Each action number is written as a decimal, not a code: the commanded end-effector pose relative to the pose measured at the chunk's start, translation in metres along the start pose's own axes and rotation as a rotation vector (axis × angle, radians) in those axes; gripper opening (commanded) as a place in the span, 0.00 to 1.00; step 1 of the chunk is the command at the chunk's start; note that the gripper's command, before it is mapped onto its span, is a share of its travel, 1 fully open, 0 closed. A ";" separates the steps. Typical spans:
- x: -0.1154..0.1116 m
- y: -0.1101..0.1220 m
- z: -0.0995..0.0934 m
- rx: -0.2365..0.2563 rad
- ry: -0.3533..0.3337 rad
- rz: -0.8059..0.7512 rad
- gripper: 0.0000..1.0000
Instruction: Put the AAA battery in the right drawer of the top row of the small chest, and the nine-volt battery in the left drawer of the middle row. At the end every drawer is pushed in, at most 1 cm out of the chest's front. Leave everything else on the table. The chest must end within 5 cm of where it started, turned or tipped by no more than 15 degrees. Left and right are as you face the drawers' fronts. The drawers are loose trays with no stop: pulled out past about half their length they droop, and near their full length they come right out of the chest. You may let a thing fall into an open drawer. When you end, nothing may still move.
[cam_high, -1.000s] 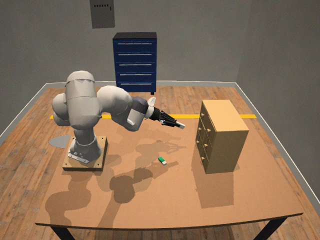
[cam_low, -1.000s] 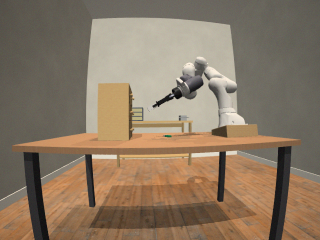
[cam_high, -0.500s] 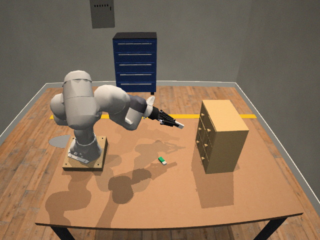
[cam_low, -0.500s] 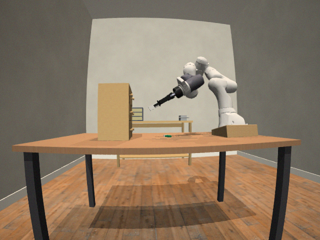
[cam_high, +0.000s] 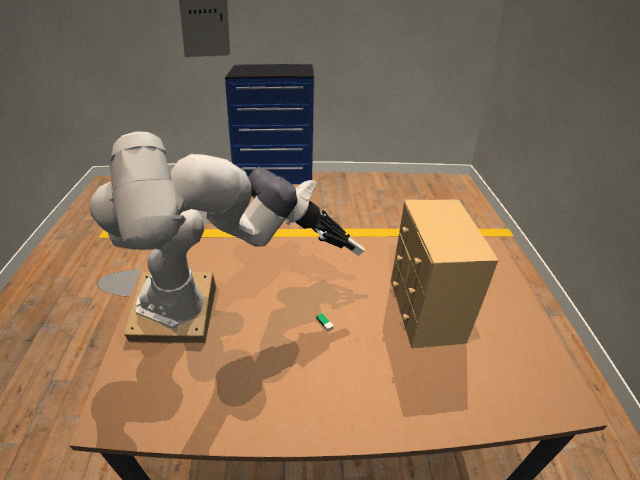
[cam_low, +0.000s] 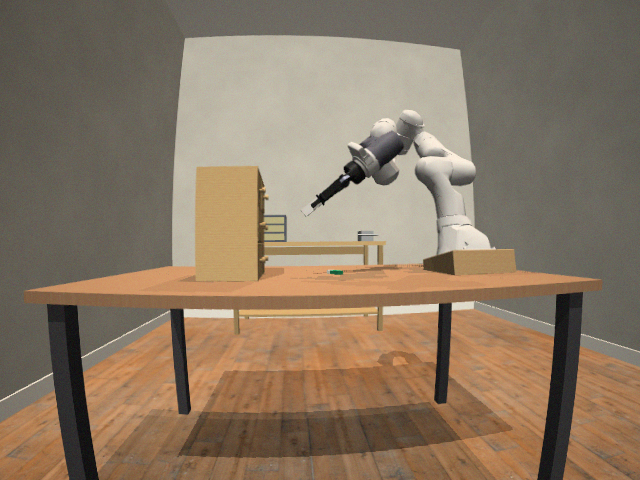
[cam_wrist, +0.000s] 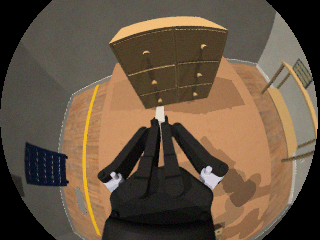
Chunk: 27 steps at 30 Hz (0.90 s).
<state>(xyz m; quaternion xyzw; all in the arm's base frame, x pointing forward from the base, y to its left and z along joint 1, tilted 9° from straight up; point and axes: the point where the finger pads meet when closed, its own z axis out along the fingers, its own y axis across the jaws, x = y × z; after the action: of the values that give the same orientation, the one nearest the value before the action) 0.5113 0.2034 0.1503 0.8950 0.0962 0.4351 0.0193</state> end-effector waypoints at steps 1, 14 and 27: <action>-0.006 -0.005 -0.009 0.015 -0.077 -0.071 0.00; -0.001 -0.005 -0.056 0.002 -0.425 -0.073 0.00; 0.003 -0.004 -0.103 -0.010 -0.774 -0.074 0.00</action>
<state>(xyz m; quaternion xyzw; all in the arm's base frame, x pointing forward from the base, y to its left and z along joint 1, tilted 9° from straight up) 0.4555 0.2213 0.2205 0.9895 0.0437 0.1324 0.0386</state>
